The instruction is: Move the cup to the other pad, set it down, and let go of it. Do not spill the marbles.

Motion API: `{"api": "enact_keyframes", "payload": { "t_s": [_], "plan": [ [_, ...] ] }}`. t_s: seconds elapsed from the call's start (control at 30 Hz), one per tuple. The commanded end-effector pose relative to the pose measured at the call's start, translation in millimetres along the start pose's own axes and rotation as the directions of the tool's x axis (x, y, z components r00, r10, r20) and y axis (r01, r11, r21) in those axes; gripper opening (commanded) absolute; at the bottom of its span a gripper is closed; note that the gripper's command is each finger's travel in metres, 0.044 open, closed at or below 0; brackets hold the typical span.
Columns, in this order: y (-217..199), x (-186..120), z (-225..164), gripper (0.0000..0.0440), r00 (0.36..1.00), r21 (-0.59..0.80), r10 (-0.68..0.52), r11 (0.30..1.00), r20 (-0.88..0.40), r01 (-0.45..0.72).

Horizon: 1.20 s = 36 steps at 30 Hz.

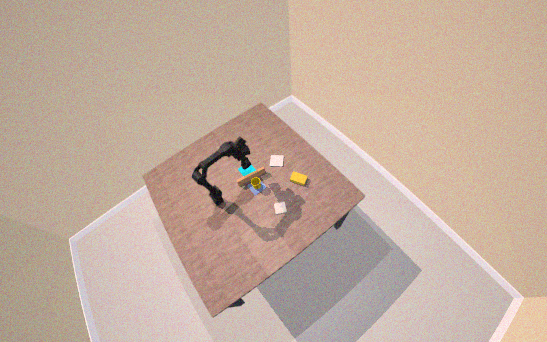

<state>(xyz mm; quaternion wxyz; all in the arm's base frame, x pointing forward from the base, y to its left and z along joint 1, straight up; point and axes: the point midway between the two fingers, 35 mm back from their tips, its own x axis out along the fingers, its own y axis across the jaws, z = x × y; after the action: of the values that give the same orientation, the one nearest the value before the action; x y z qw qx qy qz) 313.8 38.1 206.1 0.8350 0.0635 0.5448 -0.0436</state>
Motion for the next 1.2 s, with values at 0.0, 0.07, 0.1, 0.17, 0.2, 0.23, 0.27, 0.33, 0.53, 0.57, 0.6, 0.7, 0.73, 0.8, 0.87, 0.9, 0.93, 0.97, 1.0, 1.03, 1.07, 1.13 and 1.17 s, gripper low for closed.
{"api": "enact_keyframes", "payload": {
  "t_s": [0.0, 0.07, 0.1, 0.17, 0.2, 0.23, 0.27, 0.33, 0.53, 0.57, 0.6, 0.7, 0.73, 0.8, 0.87, 0.9, 0.93, 0.97, 1.0, 1.03, 1.07, 1.13, 1.17],
  "plan": [
    [-6, 6, -4, 0.0128, 0.998, -0.017, -0.028, 0.999, -0.061, 0.027],
    [-9, 8, -5, 0.0125, 0.995, -0.025, -0.040, 0.999, -0.088, 0.038],
    [-11, 9, -6, 0.0123, 0.994, -0.030, -0.046, 0.999, -0.102, 0.043],
    [-14, 11, -8, 0.0119, 0.990, -0.039, -0.057, 0.998, -0.129, 0.052],
    [-16, 12, -9, 0.0116, 0.988, -0.044, -0.063, 0.997, -0.143, 0.057],
    [-18, 13, -10, 0.0114, 0.985, -0.050, -0.068, 0.997, -0.156, 0.061],
    [-20, 14, -11, 0.0112, 0.983, -0.055, -0.074, 0.996, -0.169, 0.065],
    [-24, 17, -13, 0.0109, 0.977, -0.066, -0.084, 0.995, -0.195, 0.073],
    [-37, 24, -18, 0.0106, 0.957, -0.096, -0.113, 0.991, -0.266, 0.091],
    [-39, 26, -19, 0.0106, 0.954, -0.101, -0.118, 0.991, -0.276, 0.093],
    [-41, 27, -20, 0.0105, 0.950, -0.105, -0.122, 0.990, -0.286, 0.096],
    [-48, 32, -23, 0.0107, 0.940, -0.117, -0.134, 0.988, -0.315, 0.102],
    [-50, 33, -24, 0.0108, 0.936, -0.120, -0.137, 0.987, -0.324, 0.103],
    [-54, 37, -25, 0.0111, 0.930, -0.127, -0.144, 0.986, -0.339, 0.106],
    [-59, 40, -27, 0.0116, 0.924, -0.133, -0.149, 0.985, -0.352, 0.108],
    [-61, 42, -28, 0.0118, 0.921, -0.135, -0.152, 0.985, -0.358, 0.109],
    [-63, 44, -29, 0.0121, 0.919, -0.138, -0.154, 0.984, -0.363, 0.110],
    [-65, 46, -29, 0.0124, 0.917, -0.141, -0.156, 0.984, -0.367, 0.111],
    [-67, 48, -30, 0.0127, 0.915, -0.144, -0.158, 0.983, -0.372, 0.111],
    [-69, 50, -31, 0.0130, 0.913, -0.146, -0.160, 0.983, -0.375, 0.112],
    [-72, 52, -32, 0.0132, 0.911, -0.149, -0.161, 0.982, -0.379, 0.112],
    [-76, 57, -34, 0.0137, 0.907, -0.155, -0.165, 0.982, -0.387, 0.112],
    [-78, 59, -35, 0.0139, 0.905, -0.158, -0.166, 0.981, -0.391, 0.112]
  ]
}}
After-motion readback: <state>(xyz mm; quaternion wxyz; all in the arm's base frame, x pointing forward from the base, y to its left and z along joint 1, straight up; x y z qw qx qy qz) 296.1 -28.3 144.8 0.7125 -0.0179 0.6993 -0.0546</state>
